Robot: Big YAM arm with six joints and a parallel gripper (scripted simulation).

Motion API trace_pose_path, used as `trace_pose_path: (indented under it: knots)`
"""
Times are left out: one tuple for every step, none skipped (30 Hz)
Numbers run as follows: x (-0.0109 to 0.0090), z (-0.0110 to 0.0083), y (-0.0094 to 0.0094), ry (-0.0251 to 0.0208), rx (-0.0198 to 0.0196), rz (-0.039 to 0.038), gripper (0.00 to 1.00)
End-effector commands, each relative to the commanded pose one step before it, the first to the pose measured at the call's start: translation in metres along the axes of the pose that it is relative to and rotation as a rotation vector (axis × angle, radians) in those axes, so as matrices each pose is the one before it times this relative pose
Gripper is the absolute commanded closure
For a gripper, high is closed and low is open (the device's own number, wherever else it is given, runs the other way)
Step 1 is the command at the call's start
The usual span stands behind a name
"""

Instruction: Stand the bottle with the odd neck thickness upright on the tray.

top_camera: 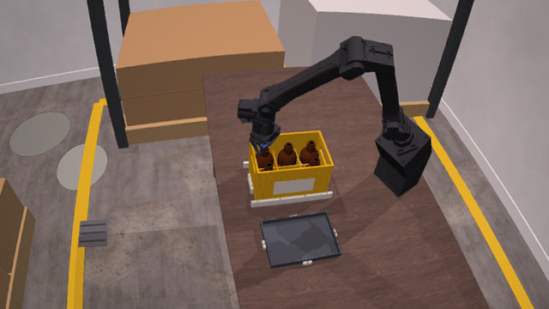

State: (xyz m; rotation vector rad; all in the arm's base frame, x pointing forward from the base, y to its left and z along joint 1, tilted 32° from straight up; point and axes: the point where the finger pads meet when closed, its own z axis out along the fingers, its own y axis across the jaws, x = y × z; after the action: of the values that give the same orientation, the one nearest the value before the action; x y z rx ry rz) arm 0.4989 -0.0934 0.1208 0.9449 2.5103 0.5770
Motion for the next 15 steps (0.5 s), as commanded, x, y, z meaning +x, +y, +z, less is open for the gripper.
trace_pose_path:
  knots:
    - [0.00504, 0.01593, -0.00062, 0.02165, 0.00742, 0.00124, 0.39]
    - [0.00000, 0.00000, 0.00000, 0.00000, 0.00000, 0.00000, 0.39]
    - [0.00000, 0.00000, 0.00000, 0.00000, 0.00000, 0.00000, 0.39]
    - [0.00000, 0.00000, 0.00000, 0.00000, 0.00000, 0.00000, 1.00]
    - [0.00000, 0.00000, 0.00000, 0.00000, 0.00000, -0.00002, 1.00]
    - [0.00000, 0.00000, 0.00000, 0.00000, 0.00000, 0.00000, 1.00]
    - [0.00000, 0.00000, 0.00000, 0.00000, 0.00000, 0.00000, 1.00]
    - [0.00000, 0.00000, 0.00000, 0.00000, 0.00000, 0.00000, 1.00]
    - [0.00170, 0.00000, -0.00072, 0.00693, 0.00253, -0.00110, 1.00]
    - [0.00007, 0.00000, -0.00003, 0.00027, 0.00009, 0.00012, 1.00]
    - [0.00000, 0.00000, 0.00000, 0.00000, 0.00000, 0.00000, 1.00]
    - [0.00000, 0.00000, 0.00000, 0.00001, 0.00000, 0.00000, 1.00]
    - [0.00000, 0.00000, 0.00000, 0.00000, 0.00000, 0.00000, 1.00]
    - [0.00000, 0.00000, 0.00000, 0.00000, 0.00000, 0.00000, 1.00]
    - [0.00000, 0.00000, 0.00000, 0.00000, 0.00000, 0.00000, 1.00]
